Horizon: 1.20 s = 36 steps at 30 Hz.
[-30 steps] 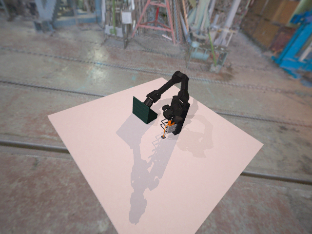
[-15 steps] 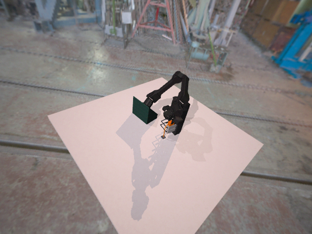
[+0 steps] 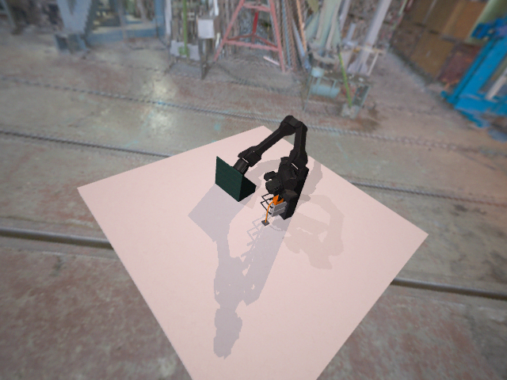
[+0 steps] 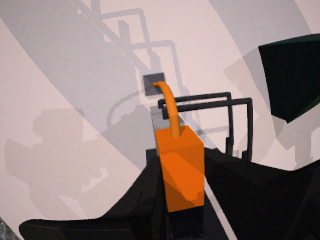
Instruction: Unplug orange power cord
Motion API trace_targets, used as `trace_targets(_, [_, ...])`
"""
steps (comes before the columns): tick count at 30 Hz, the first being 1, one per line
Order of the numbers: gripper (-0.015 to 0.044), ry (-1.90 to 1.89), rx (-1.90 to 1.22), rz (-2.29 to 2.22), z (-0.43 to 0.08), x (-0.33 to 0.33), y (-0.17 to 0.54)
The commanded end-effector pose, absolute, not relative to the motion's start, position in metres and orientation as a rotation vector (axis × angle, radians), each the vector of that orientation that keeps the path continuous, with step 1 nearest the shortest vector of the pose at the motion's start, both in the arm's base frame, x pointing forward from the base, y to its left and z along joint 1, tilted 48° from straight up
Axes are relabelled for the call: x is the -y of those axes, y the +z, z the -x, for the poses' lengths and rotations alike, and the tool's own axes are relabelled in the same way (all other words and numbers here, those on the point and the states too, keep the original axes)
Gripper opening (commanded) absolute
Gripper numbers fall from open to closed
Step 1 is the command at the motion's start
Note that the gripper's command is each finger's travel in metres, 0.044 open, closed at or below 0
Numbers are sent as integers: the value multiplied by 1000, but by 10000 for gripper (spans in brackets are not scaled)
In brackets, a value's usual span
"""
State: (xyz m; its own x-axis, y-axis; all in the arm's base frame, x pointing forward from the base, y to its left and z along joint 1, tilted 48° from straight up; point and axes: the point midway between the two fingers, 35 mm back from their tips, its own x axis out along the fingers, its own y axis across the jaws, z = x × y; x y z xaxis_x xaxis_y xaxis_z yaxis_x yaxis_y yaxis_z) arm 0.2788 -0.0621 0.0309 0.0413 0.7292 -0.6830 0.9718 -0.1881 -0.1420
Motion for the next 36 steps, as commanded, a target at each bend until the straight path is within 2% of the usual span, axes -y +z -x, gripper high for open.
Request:
trace_targets(1, [0,-926,-1718,-1966,-278,64,30])
trace_targets(35, [0,-932,-1711,-1967,-265,104,-5])
trace_targets(36, [26,-931,-1711,-1968,-266,102,-4])
